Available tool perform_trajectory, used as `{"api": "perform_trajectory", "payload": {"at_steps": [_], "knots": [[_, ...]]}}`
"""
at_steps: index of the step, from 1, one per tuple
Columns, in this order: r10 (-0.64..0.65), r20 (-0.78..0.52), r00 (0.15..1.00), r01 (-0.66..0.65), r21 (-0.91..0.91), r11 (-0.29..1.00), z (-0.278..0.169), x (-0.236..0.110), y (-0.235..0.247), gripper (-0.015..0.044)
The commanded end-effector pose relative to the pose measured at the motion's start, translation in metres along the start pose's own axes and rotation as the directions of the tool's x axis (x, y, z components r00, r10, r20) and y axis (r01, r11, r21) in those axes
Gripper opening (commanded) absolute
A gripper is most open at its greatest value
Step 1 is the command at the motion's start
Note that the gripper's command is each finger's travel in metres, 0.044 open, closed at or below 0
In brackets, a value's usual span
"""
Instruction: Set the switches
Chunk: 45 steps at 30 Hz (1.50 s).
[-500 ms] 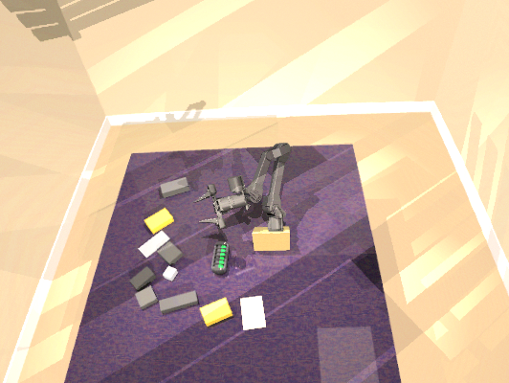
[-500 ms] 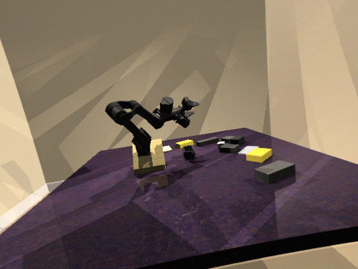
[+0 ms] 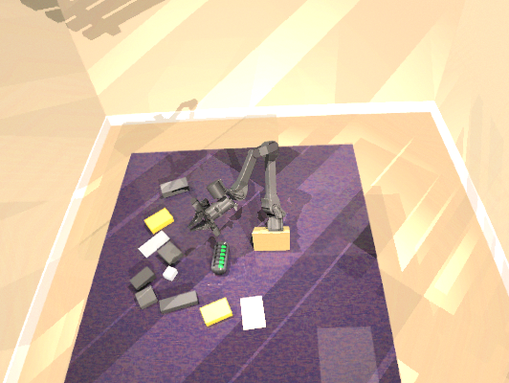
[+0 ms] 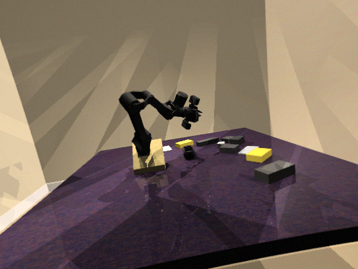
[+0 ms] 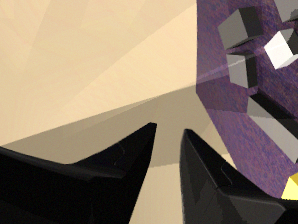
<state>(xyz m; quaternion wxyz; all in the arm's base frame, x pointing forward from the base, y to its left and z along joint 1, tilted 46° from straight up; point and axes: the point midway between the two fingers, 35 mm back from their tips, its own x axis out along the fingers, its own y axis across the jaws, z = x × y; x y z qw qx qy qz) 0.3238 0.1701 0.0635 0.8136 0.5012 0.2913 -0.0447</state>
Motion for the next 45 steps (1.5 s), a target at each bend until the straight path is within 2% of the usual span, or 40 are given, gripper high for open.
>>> {"api": "perform_trajectory", "payload": {"at_steps": [1,5,9,13,17,19,22,24,45], "knots": [[-0.241,-0.004,0.971,0.223,-0.363,0.905,-0.006,0.034,-0.026,0.0000],[-0.466,0.004,0.885,0.340,-0.691,0.638,-0.011,0.058,-0.053,0.0000],[-0.663,0.028,0.748,0.287,-0.914,0.286,-0.013,0.073,-0.082,0.0000],[-0.818,0.067,0.572,0.059,-0.997,-0.041,-0.013,0.079,-0.109,0.0000],[-0.922,0.121,0.367,-0.288,-0.928,-0.237,-0.011,0.078,-0.133,0.0000],[-0.954,0.153,0.259,-0.474,-0.840,-0.263,-0.009,0.075,-0.143,0.0000],[-0.974,0.206,0.094,-0.727,-0.654,-0.208,-0.005,0.069,-0.156,0.0000],[-0.973,0.231,0.021,-0.818,-0.555,-0.149,-0.002,0.066,-0.160,0.0000],[-0.972,0.234,0.012,-0.828,-0.542,-0.141,0.002,0.069,-0.170,0.0000]]}}
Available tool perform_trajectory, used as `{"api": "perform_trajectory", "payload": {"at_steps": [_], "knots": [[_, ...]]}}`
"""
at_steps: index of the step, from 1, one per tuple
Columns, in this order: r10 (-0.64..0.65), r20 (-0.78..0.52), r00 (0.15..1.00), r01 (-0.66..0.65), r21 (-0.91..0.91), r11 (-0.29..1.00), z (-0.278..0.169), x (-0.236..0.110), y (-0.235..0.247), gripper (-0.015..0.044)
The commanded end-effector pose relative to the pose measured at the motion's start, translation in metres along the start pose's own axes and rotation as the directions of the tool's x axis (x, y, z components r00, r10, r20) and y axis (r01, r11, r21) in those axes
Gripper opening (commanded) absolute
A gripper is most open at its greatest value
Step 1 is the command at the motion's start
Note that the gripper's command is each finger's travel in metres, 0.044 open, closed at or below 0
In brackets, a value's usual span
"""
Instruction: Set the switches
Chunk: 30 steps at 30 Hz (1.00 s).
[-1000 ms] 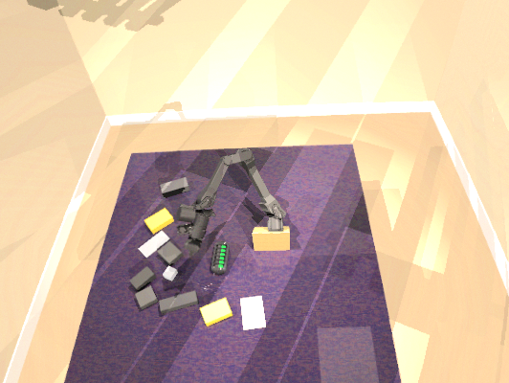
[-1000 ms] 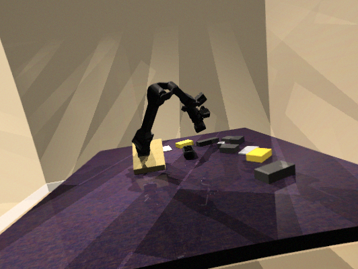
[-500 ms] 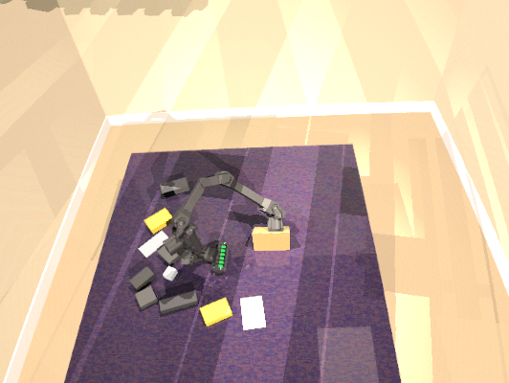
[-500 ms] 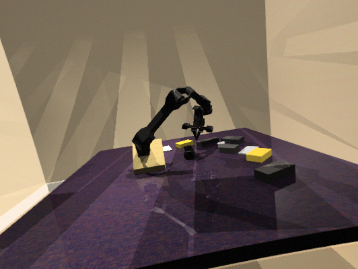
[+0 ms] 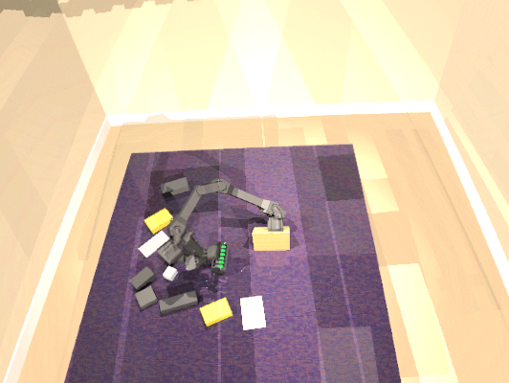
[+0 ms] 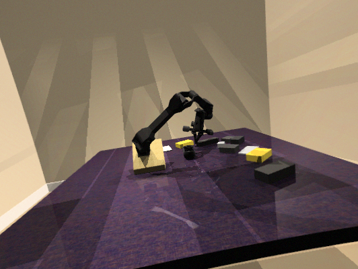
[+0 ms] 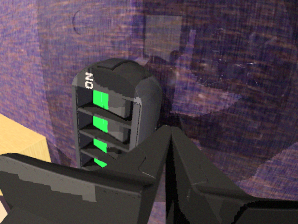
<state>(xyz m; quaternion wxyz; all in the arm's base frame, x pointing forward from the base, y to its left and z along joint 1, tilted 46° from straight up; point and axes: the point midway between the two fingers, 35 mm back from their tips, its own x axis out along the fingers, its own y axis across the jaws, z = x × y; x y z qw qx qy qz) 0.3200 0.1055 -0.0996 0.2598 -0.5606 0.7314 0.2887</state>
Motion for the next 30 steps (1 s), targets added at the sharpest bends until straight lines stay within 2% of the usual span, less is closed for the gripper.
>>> {"api": "perform_trajectory", "payload": {"at_steps": [1,30], "knots": [[0.007,-0.008,1.000,-0.007,-0.006,1.000,0.000,0.010,-0.002,0.0000],[0.006,-0.011,1.000,-0.006,-0.005,1.000,-0.001,0.049,-0.013,0.0000]]}}
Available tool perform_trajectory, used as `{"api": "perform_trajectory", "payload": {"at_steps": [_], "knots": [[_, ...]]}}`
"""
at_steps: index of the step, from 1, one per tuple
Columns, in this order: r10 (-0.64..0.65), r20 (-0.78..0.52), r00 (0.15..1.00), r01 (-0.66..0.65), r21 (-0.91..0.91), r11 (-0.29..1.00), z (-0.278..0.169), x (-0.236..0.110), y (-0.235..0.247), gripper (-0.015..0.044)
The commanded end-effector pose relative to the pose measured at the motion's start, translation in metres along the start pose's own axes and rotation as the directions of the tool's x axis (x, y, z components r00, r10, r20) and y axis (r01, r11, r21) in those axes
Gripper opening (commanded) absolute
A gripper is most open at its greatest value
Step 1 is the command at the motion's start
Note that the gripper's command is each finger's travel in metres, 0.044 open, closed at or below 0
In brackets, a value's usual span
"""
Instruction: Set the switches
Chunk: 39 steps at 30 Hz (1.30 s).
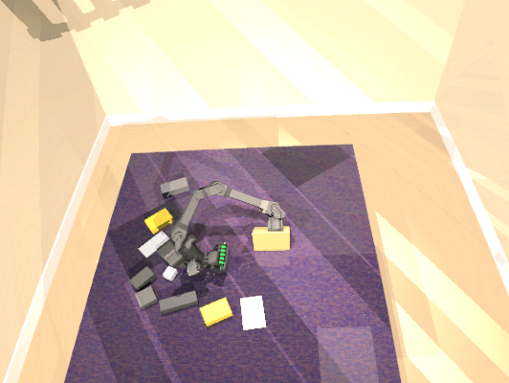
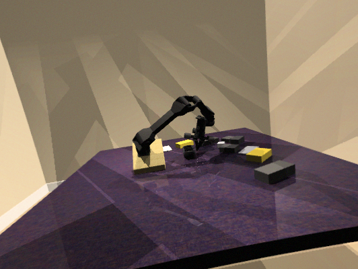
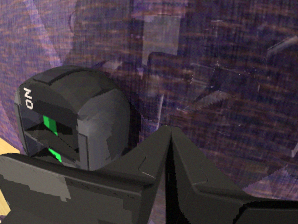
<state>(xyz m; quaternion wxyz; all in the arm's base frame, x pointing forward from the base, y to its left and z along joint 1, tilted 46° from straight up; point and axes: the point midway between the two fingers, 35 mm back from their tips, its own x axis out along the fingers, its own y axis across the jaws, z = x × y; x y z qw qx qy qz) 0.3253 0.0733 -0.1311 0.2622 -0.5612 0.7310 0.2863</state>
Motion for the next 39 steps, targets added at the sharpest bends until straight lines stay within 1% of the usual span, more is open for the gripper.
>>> {"api": "perform_trajectory", "payload": {"at_steps": [1,39], "knots": [[0.010,-0.012,1.000,-0.010,-0.011,1.000,0.000,0.007,0.003,0.0000],[0.010,-0.012,1.000,-0.011,-0.011,1.000,0.000,0.011,0.016,0.0000]]}}
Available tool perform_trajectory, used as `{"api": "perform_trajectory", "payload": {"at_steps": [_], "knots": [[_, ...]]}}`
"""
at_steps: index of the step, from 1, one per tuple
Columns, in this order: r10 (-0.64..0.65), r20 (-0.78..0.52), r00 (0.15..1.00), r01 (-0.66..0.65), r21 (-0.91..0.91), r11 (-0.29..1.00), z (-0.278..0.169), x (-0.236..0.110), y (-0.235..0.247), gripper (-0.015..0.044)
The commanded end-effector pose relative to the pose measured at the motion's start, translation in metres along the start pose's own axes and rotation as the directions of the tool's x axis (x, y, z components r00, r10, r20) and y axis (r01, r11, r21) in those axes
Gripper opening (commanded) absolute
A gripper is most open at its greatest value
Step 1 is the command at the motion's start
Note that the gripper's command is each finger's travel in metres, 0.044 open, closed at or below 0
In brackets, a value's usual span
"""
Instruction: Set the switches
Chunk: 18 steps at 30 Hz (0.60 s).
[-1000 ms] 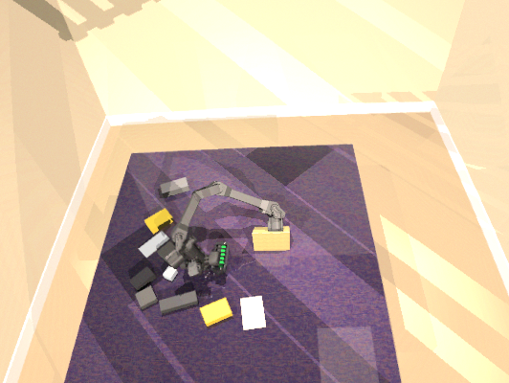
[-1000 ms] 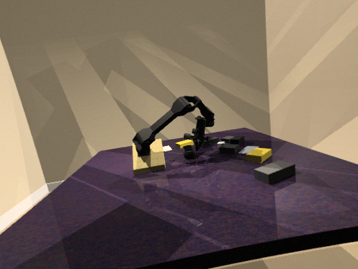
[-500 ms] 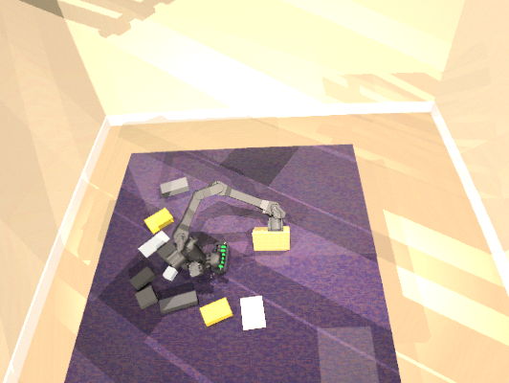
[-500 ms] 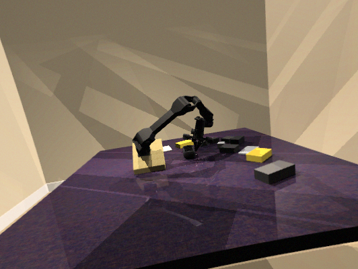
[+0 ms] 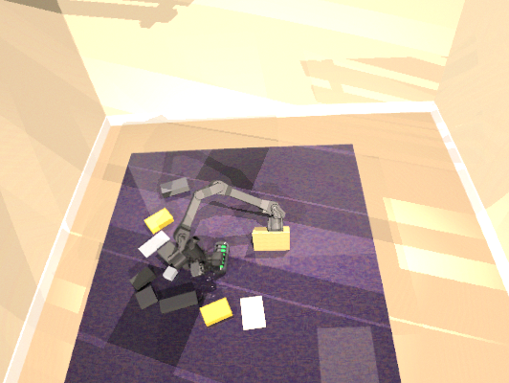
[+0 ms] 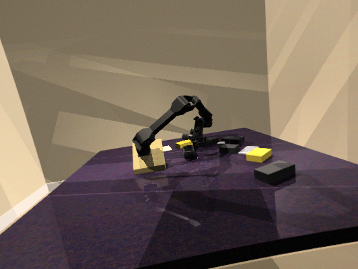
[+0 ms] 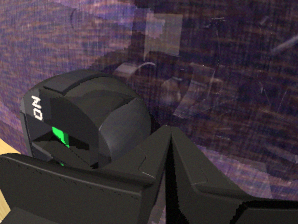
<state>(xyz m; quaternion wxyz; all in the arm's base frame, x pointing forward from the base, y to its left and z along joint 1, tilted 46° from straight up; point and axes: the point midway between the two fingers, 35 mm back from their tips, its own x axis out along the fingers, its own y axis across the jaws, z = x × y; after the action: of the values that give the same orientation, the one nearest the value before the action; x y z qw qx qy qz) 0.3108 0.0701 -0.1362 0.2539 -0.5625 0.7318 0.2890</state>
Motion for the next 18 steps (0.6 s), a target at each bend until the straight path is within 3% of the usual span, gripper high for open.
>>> {"api": "perform_trajectory", "payload": {"at_steps": [1,18], "knots": [[0.006,-0.002,1.000,-0.006,0.002,1.000,-0.001,0.002,0.003,0.0000],[0.006,-0.001,1.000,-0.006,0.001,1.000,0.002,0.006,0.018,0.0000]]}}
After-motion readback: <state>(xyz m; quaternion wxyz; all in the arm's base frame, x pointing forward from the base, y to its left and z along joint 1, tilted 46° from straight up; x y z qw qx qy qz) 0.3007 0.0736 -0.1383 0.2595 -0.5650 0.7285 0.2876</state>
